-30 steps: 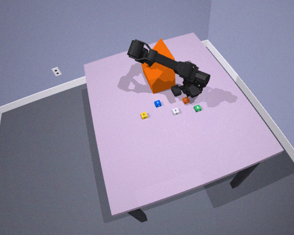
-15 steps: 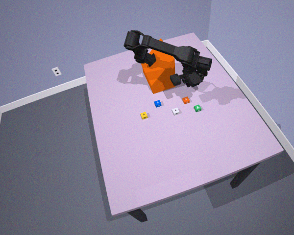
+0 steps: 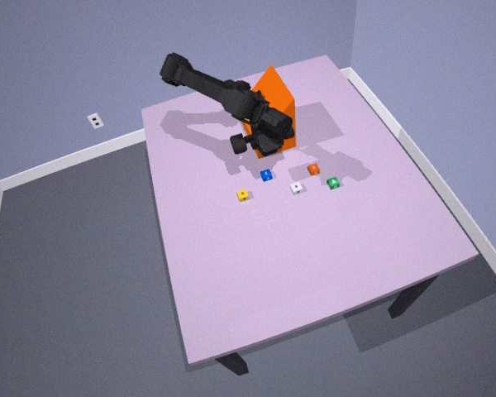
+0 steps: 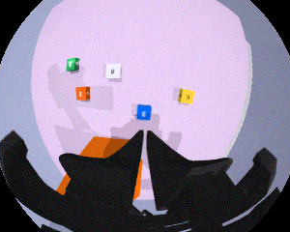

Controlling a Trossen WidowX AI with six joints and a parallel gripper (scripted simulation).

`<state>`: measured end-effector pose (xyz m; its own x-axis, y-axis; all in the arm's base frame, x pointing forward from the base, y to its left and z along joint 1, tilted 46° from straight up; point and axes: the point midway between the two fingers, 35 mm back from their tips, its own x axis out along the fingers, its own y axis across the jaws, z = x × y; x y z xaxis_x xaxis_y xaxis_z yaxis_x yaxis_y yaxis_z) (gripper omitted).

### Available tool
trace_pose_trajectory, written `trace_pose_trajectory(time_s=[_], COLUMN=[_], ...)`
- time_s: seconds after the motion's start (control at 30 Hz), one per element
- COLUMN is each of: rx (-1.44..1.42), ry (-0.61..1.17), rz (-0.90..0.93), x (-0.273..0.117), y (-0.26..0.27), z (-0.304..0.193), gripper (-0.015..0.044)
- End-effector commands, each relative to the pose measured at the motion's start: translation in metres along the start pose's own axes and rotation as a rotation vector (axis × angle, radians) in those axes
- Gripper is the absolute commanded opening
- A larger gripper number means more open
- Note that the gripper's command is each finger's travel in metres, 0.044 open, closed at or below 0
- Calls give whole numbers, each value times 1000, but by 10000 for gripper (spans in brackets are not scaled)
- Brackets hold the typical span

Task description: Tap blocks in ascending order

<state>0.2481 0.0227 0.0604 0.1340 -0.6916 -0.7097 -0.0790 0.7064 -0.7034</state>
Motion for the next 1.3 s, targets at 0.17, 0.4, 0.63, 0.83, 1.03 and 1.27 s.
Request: trace_pose_trajectory(time_s=[0.17, 0.4, 0.63, 0.83, 1.03, 1.27], rx=[-20, -20, -20, -20, -20, -20], ry=[6, 6, 6, 6, 6, 6], rz=[-8, -14, -13, -13, -14, -15], x=[15, 85, 89, 98, 108, 115], y=[-11, -14, -14, -14, -14, -14], z=[-10, -12, -12, -12, -12, -12], gripper=[20, 20, 20, 20, 20, 20])
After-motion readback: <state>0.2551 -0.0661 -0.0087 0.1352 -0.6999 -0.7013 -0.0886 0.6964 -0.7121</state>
